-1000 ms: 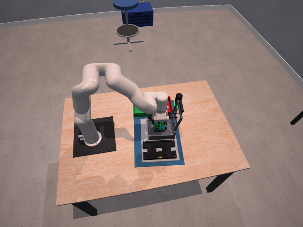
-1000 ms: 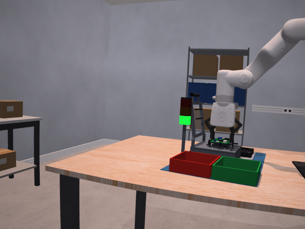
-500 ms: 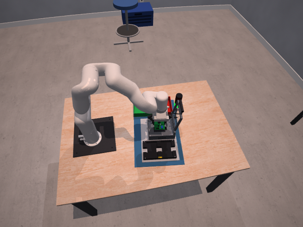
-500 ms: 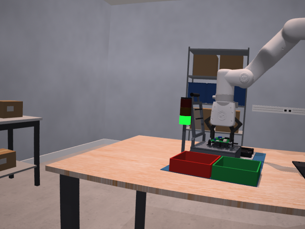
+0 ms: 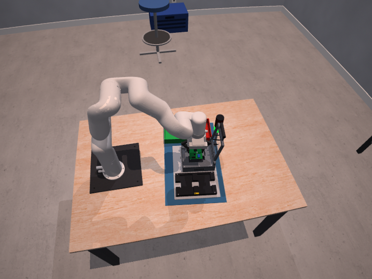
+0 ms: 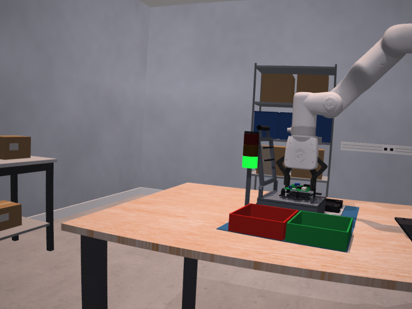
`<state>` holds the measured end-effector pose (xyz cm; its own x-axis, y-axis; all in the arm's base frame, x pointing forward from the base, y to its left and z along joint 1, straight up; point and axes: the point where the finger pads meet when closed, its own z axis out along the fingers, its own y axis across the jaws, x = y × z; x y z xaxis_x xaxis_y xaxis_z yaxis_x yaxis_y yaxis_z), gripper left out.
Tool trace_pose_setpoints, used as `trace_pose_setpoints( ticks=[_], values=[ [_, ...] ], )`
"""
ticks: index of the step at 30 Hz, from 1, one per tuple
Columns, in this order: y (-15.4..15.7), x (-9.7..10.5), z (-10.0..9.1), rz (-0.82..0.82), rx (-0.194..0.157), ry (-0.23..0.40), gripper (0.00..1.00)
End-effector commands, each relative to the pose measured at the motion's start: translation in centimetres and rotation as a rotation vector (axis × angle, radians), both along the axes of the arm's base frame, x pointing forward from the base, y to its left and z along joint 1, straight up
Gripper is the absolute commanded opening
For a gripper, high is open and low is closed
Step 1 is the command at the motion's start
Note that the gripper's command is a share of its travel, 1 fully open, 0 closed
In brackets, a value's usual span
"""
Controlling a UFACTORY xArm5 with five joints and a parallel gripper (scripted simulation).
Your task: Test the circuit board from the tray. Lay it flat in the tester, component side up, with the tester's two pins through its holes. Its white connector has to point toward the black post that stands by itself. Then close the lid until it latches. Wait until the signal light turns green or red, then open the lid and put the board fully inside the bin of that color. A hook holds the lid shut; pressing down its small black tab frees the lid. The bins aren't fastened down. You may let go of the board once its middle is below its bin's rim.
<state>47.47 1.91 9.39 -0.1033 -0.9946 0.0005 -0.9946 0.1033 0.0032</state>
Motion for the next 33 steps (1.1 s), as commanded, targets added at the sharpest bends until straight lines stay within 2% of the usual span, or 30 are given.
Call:
trace_pose_setpoints(
  ticks=[1,11,25,27,33],
  values=[
    [0.0,0.1,0.3,0.000,0.000,-0.004,0.79],
    [0.0,0.1,1.1,0.000,0.000,-0.004,0.79],
    [0.0,0.1,6.3,0.000,0.000,-0.004,0.79],
    [0.0,0.1,6.3,0.000,0.000,-0.004,0.79],
    [0.1,0.1,7.8,0.000,0.000,-0.004,0.79]
  ],
)
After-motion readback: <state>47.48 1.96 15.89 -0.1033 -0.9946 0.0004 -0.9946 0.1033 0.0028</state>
